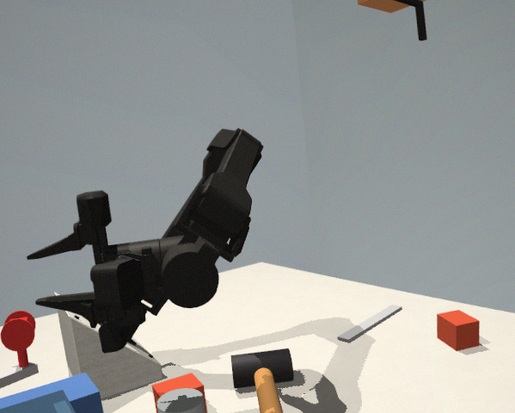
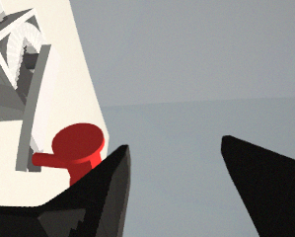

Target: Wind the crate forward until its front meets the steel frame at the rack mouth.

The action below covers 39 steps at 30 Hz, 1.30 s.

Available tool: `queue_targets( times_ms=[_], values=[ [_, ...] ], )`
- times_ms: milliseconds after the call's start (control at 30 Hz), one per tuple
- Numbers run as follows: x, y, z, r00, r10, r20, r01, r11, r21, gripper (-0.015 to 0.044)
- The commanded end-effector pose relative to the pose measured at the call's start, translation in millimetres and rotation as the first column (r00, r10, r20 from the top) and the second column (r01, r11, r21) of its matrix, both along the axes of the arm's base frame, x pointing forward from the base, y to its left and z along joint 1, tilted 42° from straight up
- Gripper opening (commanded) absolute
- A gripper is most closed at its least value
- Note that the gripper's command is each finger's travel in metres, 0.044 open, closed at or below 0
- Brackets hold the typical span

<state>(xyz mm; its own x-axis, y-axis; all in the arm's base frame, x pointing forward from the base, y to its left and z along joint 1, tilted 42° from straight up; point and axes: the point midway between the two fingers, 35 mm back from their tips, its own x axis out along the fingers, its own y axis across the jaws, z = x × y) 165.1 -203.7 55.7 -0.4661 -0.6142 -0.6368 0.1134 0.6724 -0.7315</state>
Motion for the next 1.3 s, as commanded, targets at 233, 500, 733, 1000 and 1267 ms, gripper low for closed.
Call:
queue_targets(
  times_ms=[233,500,733,1000,1267],
  values=[
    [-22,-36,-36,0.874,-0.486,-0.018,0.415,0.724,0.55,0.044],
    [-38,-72,-47,0.614,-0.788,-0.03,0.444,0.313,0.84,0.044],
    [-46,-94,-42,0.411,-0.909,-0.073,0.361,0.088,0.929,0.044],
    [-46,-94,-42,0.411,-0.909,-0.073,0.361,0.088,0.929,0.044],
    [-39,-56,-88,0.41,-0.907,-0.092,0.365,0.071,0.928,0.044]
  ],
)
